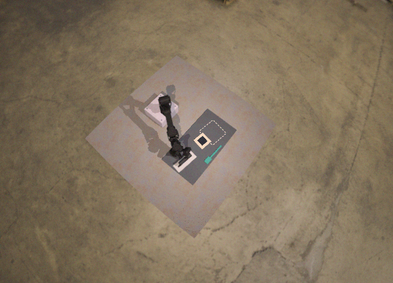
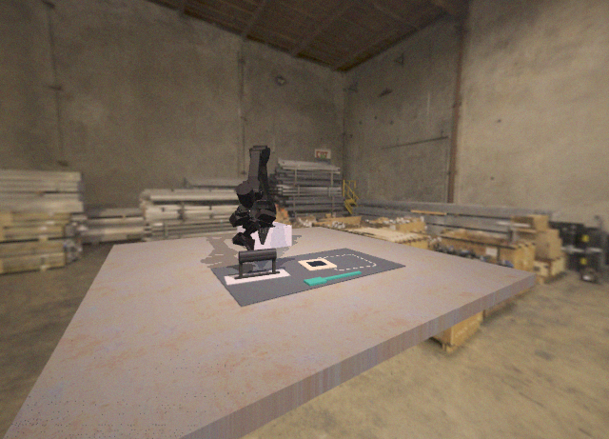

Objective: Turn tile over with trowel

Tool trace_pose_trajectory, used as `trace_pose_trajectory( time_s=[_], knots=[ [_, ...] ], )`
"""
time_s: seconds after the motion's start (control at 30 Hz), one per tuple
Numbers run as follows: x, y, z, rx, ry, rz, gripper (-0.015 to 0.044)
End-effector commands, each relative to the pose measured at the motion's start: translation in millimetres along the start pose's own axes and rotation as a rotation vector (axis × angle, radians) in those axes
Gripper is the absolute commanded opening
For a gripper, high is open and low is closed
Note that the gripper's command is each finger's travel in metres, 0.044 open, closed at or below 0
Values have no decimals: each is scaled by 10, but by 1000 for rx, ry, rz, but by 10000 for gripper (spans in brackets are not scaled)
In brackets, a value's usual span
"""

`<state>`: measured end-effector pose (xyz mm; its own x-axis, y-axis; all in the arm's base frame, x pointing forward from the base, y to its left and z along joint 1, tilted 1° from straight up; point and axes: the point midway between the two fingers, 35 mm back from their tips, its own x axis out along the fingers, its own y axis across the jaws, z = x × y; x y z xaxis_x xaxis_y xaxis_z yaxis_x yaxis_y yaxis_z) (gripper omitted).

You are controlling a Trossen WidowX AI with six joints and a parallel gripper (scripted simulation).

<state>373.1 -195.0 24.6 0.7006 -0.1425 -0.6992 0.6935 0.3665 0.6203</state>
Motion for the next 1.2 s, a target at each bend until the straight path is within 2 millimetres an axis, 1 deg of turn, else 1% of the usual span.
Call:
trace_pose_trajectory(
  time_s=[0.0,0.27,0.33,0.53,1.17],
  knots=[
    [-24,-19,-75,122,2,31,300],
    [-83,-67,-225,387,12,94,300],
    [-96,-74,-250,430,15,104,300],
    [-87,-73,-252,436,15,105,300],
    [203,-29,-235,435,16,104,300]
  ],
)
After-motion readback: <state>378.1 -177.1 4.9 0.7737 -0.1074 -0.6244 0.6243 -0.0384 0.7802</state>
